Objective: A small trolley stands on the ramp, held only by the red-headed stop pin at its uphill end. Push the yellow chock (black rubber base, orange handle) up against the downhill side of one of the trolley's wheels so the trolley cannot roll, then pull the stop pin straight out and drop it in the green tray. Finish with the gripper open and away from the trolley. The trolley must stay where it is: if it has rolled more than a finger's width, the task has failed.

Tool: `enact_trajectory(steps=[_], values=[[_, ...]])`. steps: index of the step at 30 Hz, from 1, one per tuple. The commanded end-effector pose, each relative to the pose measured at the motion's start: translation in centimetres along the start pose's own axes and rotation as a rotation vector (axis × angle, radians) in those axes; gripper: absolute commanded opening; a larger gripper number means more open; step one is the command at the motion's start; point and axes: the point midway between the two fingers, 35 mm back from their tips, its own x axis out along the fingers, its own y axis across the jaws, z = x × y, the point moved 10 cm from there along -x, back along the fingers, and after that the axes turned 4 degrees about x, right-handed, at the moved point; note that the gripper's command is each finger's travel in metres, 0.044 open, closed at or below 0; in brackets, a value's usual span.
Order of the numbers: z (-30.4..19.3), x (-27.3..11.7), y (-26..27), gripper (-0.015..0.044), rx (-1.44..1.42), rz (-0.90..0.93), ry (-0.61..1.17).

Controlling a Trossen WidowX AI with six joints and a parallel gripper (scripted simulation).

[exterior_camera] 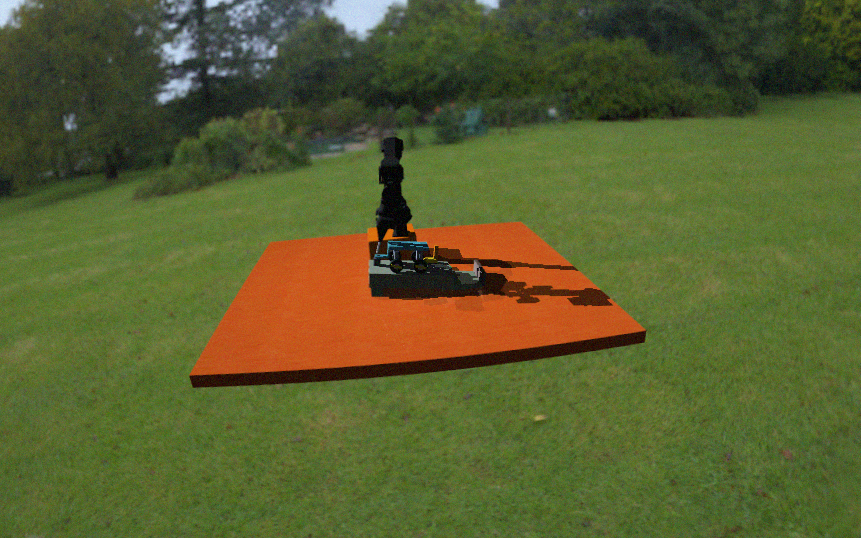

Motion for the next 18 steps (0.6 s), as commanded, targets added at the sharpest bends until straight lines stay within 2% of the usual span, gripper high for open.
enact_trajectory(steps=[1,18], values=[[-0.3,-0.3,0.0,0.0,0.005,-0.002,0.004],[-2.9,0.0,-0.2,0.0,0.005,-0.002,0.006]])
